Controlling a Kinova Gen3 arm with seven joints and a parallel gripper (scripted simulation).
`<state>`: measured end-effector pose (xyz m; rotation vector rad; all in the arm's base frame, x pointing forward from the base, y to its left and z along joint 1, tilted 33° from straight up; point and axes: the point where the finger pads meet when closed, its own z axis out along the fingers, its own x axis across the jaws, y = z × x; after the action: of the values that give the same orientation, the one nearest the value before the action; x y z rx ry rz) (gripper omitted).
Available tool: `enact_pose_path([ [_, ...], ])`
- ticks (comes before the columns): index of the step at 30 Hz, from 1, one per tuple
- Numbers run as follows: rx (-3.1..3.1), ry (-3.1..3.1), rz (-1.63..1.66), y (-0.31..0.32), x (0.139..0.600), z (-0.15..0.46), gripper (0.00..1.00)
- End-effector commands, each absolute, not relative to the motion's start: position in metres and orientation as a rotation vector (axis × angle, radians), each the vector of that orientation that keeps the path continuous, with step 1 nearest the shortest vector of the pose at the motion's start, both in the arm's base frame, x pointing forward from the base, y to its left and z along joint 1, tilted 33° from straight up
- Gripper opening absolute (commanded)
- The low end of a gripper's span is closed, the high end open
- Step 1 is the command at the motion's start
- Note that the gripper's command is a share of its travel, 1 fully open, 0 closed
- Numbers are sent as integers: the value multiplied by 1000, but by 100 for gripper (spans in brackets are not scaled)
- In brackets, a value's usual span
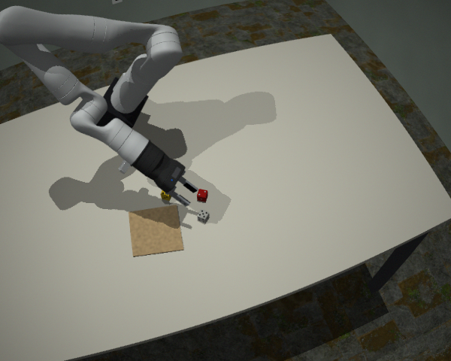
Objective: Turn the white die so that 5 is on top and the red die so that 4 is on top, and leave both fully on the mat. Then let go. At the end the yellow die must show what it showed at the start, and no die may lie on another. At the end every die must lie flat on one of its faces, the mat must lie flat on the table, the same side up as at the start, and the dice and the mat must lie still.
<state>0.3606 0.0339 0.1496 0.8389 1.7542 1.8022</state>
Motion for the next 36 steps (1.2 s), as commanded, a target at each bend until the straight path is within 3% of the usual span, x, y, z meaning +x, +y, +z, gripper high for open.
enact_pose_path([
  [1, 850, 1822, 1754, 35, 359, 151, 79],
  [36, 1056, 2369, 1219, 45, 372, 180, 79],
])
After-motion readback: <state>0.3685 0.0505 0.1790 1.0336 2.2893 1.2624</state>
